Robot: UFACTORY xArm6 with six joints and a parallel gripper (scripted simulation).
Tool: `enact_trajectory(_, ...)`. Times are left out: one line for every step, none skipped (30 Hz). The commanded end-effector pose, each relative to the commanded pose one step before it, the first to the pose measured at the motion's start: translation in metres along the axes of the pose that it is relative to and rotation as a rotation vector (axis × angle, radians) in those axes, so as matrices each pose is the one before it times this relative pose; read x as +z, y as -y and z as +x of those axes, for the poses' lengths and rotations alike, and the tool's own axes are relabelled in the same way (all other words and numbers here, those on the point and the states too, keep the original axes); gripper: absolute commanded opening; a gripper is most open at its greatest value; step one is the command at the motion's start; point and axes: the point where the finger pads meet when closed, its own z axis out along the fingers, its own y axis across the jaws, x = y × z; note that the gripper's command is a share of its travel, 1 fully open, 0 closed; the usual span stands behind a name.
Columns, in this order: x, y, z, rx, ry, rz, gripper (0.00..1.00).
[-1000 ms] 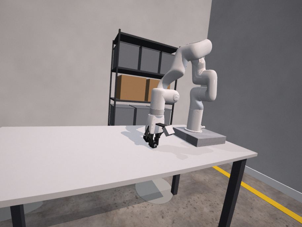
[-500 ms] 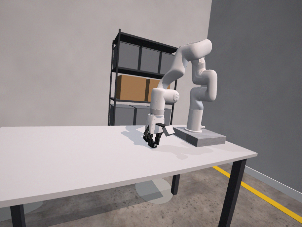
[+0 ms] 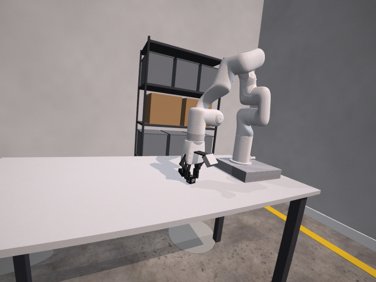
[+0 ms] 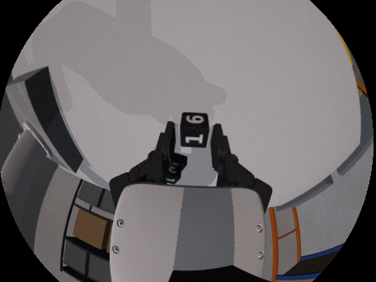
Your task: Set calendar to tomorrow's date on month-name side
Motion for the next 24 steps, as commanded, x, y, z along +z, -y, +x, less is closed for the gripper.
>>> enact_trajectory(-0.0158,-0.00185,0.00001,-0.00002,-0.00002,-0.00498,0.47)
enact_trajectory(-0.00503,0.0,0.0,0.0,0.0,0.0,0.47)
enact_trajectory(-0.00538,0.0,0.0,0.0,0.0,0.0,0.47)
enact_trajectory(-0.00564,0.0,0.0,0.0,0.0,0.0,0.47)
enact_trajectory(-0.00573,0.0,0.0,0.0,0.0,0.0,0.47)
enact_trajectory(-0.0057,0.0,0.0,0.0,0.0,0.0,0.47)
enact_trajectory(-0.00558,0.0,0.0,0.0,0.0,0.0,0.47)
enact_trajectory(-0.00536,0.0,0.0,0.0,0.0,0.0,0.47)
enact_trajectory(-0.00506,0.0,0.0,0.0,0.0,0.0,0.47)
enact_trajectory(-0.00468,0.0,0.0,0.0,0.0,0.0,0.47)
enact_trajectory(-0.00423,0.0,0.0,0.0,0.0,0.0,0.47)
enact_trajectory(0.0,0.0,0.0,0.0,0.0,0.0,0.47)
enact_trajectory(0.0,0.0,0.0,0.0,0.0,0.0,0.47)
enact_trajectory(-0.00372,0.0,0.0,0.0,0.0,0.0,0.47)
enact_trajectory(-0.00317,0.0,0.0,0.0,0.0,0.0,0.47)
enact_trajectory(-0.0026,0.00001,0.0,0.0,0.0,0.0,0.47)
enact_trajectory(-0.00202,-0.00001,0.0,0.0,0.0,0.0,0.47)
enact_trajectory(-0.00147,0.0,0.0,0.0,0.0,0.0,0.47)
enact_trajectory(-0.00096,0.0,0.0,0.0,0.0,0.0,0.47)
enact_trajectory(-0.00053,0.0,0.0,0.0,0.0,0.0,0.47)
enact_trajectory(-0.00021,0.0,0.0,0.0,0.0,0.0,0.47)
enact_trajectory(-0.00003,0.0,0.0,0.0,0.0,0.0,0.47)
enact_trajectory(0.0,0.0,0.0,0.0,0.0,0.0,1.0)
enact_trajectory(0.0,0.0,0.0,0.0,0.0,0.0,1.0)
